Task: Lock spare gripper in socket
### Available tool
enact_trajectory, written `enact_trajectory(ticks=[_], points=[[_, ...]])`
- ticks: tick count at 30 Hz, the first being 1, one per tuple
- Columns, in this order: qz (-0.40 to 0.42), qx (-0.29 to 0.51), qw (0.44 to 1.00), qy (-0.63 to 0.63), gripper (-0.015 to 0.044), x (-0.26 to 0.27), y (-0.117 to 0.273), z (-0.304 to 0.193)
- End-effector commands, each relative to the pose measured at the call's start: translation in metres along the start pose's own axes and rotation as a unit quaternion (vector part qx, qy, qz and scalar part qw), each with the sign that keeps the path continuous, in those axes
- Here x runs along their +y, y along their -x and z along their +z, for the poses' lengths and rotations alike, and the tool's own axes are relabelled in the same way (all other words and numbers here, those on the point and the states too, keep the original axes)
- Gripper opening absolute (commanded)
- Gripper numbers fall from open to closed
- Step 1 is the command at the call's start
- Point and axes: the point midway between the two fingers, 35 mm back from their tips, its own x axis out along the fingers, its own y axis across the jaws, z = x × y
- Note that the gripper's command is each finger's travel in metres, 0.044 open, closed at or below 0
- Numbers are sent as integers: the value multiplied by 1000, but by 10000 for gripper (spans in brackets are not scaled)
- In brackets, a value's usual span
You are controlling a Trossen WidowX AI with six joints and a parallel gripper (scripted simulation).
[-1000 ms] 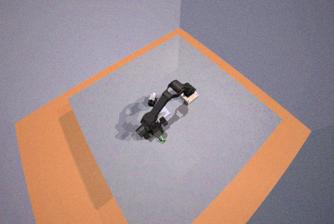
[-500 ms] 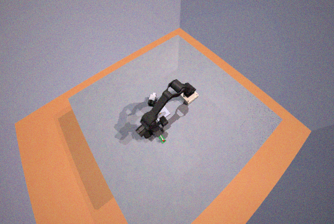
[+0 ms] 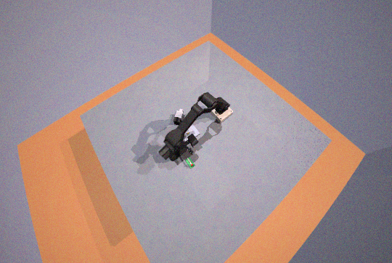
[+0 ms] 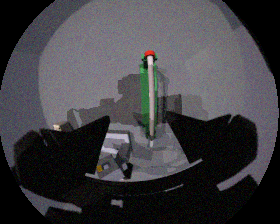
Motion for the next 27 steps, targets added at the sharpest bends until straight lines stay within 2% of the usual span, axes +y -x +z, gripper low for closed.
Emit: enact_trajectory(ticks=[1, 27], points=[[-2, 0, 1000, 1, 440, 1, 11, 2], [39, 6, 999, -14, 440, 21, 45, 3]])
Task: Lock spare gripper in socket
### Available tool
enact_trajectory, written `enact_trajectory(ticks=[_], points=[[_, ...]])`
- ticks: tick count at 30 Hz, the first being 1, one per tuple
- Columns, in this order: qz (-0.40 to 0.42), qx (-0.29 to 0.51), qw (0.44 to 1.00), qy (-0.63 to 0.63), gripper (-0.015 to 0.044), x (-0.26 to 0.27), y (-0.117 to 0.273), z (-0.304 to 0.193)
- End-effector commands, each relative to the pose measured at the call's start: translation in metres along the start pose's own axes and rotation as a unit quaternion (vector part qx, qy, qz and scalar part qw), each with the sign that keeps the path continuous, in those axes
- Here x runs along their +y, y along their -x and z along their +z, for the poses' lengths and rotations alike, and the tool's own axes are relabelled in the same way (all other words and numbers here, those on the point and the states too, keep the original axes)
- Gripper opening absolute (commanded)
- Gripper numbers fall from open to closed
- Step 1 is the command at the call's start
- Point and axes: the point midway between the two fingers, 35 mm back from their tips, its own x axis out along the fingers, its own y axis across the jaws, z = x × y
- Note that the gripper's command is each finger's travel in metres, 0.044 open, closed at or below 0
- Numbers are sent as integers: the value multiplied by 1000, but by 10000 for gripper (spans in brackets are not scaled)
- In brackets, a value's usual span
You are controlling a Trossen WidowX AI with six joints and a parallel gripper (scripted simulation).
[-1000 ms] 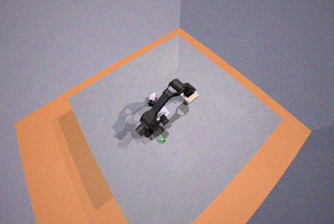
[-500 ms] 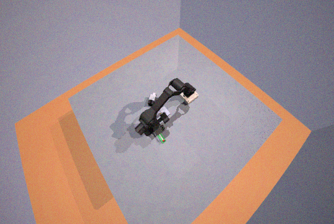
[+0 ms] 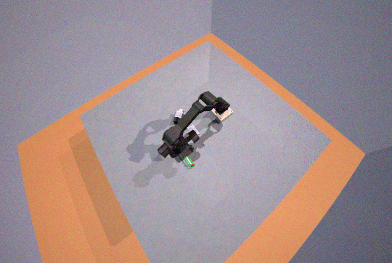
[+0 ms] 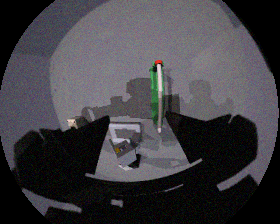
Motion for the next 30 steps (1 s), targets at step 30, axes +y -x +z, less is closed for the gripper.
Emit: enact_trajectory(ticks=[30], points=[[-65, -3, 990, -126, 440, 25, 73, -62]])
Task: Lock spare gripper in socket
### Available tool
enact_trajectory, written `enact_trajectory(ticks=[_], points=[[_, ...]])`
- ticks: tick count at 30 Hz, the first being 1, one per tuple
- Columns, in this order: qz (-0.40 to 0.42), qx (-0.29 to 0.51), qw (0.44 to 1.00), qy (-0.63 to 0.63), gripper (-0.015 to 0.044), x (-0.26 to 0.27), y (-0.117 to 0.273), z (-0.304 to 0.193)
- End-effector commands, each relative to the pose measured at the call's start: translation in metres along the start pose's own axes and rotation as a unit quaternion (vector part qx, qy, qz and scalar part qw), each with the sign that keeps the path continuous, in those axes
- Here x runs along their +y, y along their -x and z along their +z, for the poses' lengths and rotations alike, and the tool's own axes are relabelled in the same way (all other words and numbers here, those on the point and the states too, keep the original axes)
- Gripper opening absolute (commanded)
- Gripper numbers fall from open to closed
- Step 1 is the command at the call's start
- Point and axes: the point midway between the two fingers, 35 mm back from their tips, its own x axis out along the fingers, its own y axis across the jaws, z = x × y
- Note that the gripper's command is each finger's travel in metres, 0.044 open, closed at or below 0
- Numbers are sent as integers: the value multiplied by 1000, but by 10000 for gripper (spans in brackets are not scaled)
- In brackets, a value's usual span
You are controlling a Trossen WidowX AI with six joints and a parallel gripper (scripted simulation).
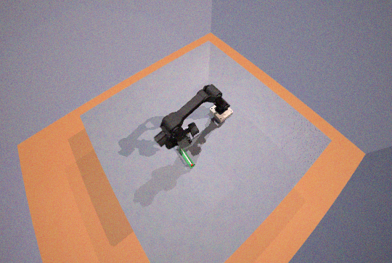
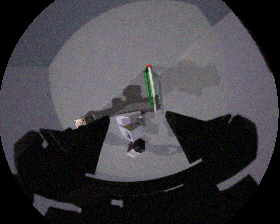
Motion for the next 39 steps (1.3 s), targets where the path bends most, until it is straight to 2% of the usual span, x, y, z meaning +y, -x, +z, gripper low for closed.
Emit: enact_trajectory(ticks=[1, 8, 10, 19, 31, 39], points=[[-32, 12, 993, -110, 440, -1, 6, -69], [-92, 31, 945, -312, 440, 27, 8, -183], [-101, 35, 932, -345, 440, 36, 7, -200], [-102, 36, 931, -349, 440, 36, 4, -205], [-102, 36, 931, -349, 440, 27, -57, -218], [-102, 36, 931, -349, 440, 25, -67, -220]])
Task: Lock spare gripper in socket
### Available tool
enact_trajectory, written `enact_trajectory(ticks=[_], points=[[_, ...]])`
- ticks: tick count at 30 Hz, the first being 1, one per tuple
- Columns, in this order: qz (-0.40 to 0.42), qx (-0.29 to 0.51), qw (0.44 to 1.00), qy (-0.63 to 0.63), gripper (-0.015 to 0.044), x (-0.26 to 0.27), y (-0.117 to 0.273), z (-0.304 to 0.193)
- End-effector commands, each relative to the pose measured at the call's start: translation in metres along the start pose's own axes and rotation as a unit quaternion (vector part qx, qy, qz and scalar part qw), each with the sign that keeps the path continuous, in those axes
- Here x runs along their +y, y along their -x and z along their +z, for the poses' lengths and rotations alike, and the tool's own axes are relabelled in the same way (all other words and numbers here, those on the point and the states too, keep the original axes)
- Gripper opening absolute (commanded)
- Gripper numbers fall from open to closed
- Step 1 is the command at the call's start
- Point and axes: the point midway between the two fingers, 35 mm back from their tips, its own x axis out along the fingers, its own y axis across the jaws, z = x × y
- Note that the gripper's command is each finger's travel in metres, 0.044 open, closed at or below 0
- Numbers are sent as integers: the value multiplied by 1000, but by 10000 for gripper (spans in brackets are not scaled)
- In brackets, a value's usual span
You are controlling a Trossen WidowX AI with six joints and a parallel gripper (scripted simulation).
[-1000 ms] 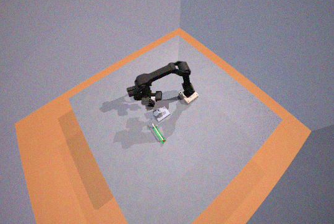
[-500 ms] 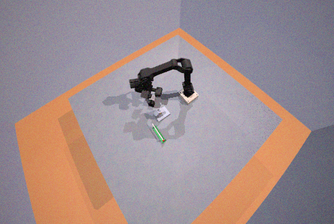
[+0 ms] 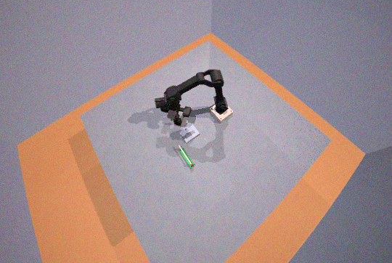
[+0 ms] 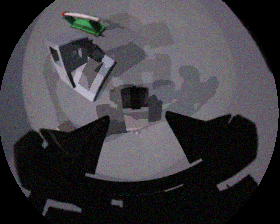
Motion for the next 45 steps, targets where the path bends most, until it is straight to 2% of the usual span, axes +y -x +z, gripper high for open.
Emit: enact_trajectory(ticks=[1, 33, 42, 45], points=[[3, 3, 1000, 1, 440, 1, -10, -1], [3, 3, 1000, 1, 440, 2, -62, -1], [3, 3, 1000, 1, 440, 3, -64, -1], [3, 3, 1000, 1, 361, 3, -64, -1]])
